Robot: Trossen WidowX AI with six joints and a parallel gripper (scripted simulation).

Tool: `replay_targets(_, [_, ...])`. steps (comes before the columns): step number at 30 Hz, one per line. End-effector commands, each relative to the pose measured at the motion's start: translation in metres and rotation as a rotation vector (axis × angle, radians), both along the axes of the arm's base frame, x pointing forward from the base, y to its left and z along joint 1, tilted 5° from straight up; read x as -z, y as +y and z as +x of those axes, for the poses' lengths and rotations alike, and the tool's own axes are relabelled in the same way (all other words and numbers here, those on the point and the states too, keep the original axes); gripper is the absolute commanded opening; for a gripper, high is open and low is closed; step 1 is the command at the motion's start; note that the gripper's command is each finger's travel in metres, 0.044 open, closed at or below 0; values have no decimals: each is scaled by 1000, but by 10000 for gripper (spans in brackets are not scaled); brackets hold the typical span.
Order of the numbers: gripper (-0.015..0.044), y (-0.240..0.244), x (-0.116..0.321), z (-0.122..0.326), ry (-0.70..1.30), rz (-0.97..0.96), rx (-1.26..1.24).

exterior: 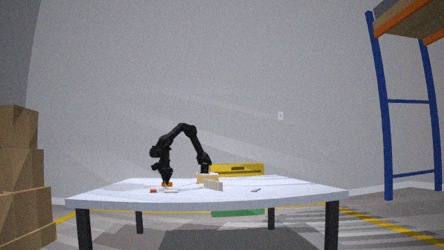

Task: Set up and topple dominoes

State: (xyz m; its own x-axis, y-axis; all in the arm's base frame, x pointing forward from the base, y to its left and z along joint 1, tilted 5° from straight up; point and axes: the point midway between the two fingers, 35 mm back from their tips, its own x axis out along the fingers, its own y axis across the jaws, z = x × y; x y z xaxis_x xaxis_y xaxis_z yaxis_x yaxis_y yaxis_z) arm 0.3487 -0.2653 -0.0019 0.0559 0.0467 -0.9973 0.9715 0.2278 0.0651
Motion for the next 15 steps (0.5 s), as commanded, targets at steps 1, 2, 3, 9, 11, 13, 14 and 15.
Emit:
replay_targets(1, [414,2,5,0,2,6,4])
replay_targets(2, [387,2,5,0,2,6,4])
replay_targets(3, [361,2,5,0,2,6,4])
replay_targets(9, [204,2,5,0,2,6,4])
replay_targets(11, [151,2,5,0,2,6,4])
replay_targets(13, [107,2,5,0,2,6,4])
replay_targets(14, [107,2,5,0,2,6,4])
replay_targets(15, [107,2,5,0,2,6,4])
